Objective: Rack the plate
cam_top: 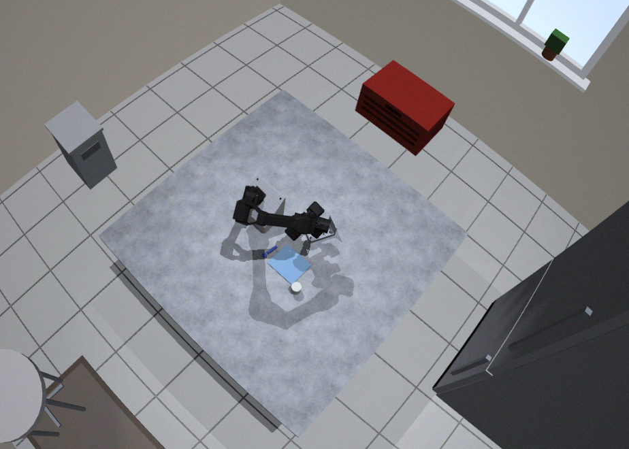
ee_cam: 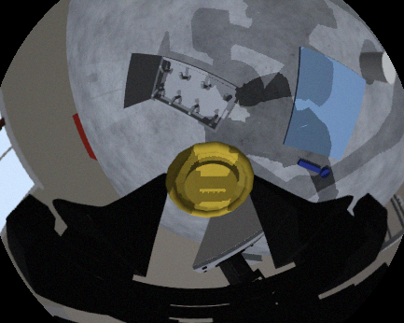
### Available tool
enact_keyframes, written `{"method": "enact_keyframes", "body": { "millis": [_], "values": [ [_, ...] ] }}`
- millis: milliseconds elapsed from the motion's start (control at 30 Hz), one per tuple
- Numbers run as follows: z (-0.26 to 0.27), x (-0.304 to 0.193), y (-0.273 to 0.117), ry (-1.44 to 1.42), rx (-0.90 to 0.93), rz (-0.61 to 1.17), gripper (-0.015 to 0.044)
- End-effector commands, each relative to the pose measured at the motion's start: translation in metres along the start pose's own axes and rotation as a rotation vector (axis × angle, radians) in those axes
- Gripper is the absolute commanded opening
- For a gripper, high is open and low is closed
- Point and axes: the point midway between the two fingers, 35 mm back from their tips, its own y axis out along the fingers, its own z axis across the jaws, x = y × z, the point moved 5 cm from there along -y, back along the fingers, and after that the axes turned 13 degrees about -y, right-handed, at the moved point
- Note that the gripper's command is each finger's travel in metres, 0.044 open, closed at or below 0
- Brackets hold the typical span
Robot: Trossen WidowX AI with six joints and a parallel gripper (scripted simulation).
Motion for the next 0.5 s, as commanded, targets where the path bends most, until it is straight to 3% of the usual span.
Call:
{"method": "enact_keyframes", "body": {
  "millis": [0,467],
  "values": [
    [-0.004,0.001,0.011,-0.085,0.081,0.003,0.0],
    [-0.017,0.003,0.039,-0.335,0.311,-0.076,0.0]
  ]
}}
